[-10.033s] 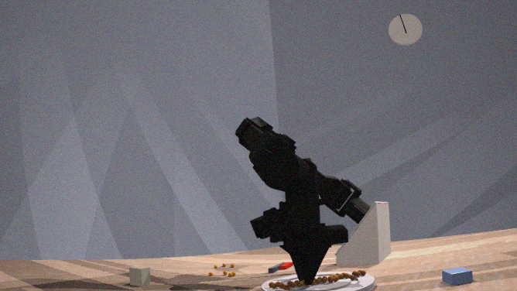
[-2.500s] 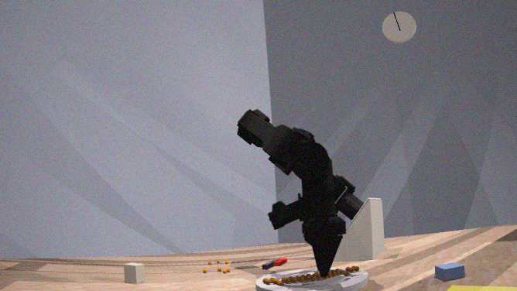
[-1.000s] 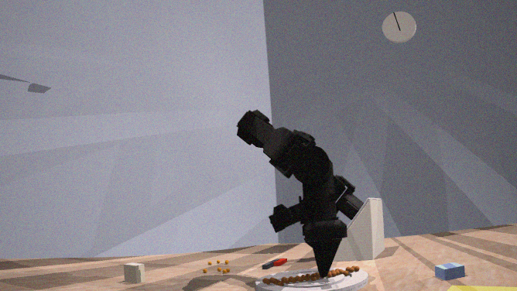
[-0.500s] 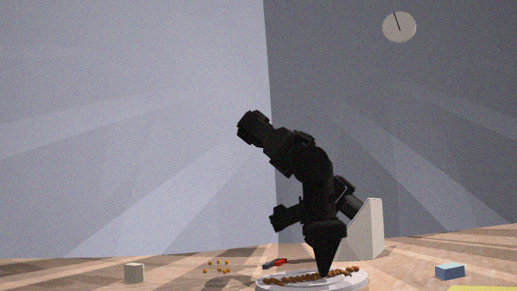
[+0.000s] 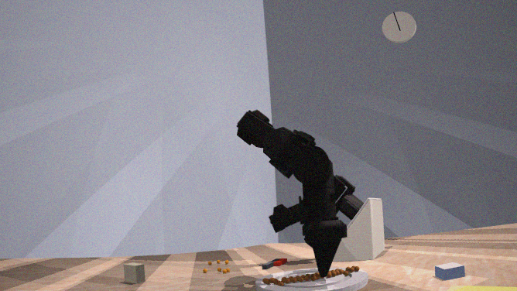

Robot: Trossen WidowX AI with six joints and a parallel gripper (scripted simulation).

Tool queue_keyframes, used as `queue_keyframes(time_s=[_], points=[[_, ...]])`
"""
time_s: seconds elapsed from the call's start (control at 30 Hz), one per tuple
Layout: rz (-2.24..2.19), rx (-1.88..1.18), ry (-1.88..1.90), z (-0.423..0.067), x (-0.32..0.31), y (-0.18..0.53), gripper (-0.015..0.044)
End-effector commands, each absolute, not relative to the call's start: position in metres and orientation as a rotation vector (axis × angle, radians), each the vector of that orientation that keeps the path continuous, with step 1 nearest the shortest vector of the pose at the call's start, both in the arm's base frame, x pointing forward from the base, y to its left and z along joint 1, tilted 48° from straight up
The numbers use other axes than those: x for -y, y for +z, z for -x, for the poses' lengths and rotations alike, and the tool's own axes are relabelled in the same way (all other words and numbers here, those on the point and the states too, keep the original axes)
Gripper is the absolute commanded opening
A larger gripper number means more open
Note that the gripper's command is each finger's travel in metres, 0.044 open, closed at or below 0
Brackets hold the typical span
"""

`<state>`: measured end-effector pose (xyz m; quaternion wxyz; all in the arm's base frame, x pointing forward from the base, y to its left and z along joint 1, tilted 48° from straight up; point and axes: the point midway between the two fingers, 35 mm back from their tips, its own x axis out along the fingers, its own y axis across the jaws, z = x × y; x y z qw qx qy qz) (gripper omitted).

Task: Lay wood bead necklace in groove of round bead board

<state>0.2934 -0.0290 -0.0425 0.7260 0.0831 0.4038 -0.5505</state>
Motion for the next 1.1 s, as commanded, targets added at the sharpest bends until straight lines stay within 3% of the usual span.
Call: queue_keyframes(time_s=[0.0,0.57,1.07], points=[[-0.185,-0.889,-1.214,-0.294,0.029,-0.043,0.0000],[-0.175,-0.894,-1.215,-0.292,0.010,-0.026,0.0440],[-0.175,-0.894,-1.215,-0.292,0.010,-0.026,0.0440]])
